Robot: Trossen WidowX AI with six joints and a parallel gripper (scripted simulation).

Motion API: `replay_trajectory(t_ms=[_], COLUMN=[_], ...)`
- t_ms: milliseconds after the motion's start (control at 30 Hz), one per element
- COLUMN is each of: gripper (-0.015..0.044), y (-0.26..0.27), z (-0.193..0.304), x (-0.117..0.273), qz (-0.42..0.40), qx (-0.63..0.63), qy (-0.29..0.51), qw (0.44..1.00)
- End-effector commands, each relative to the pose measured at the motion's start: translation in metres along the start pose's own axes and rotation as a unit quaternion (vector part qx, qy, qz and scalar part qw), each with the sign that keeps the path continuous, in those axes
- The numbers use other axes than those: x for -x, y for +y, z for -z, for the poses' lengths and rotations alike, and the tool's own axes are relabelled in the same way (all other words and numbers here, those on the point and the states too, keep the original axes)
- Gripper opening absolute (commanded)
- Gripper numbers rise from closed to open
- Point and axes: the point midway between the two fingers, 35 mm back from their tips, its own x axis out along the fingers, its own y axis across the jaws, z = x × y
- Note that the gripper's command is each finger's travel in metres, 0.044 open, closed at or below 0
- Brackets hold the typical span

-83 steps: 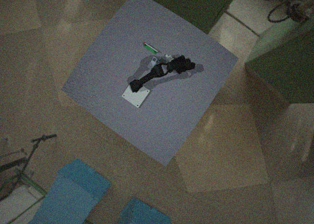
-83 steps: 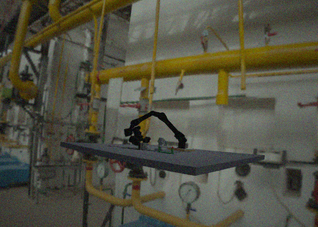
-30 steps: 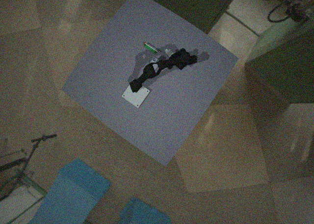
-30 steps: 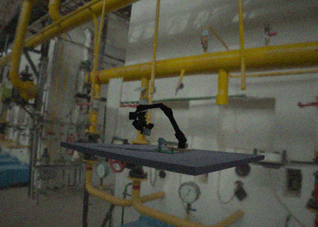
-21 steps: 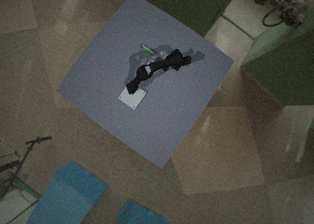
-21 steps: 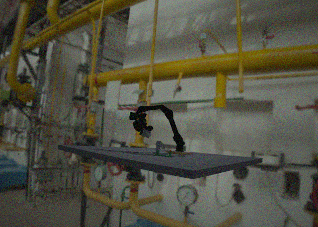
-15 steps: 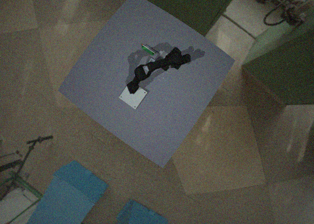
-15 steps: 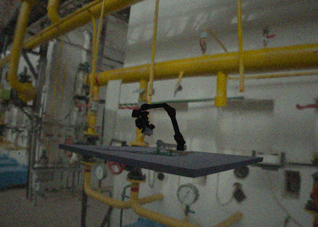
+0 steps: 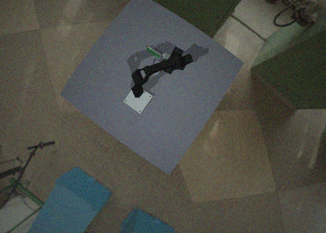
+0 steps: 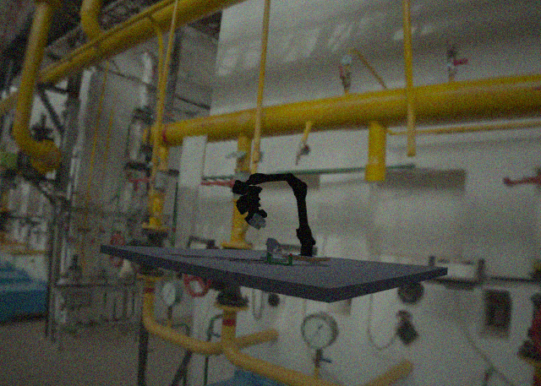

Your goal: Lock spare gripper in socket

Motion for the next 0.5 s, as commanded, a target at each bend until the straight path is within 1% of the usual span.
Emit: replay_trajectory(t_ms=[0, 467], gripper=[0.0, 0.0], y=[-0.001, -0.01], z=[0.01, 0.032], x=[0.005, 0.013], qz=[-0.01, -0.027], qx=[0.038, 0.148], qy=[-0.013, -0.055], qw=[0.999, 0.987])
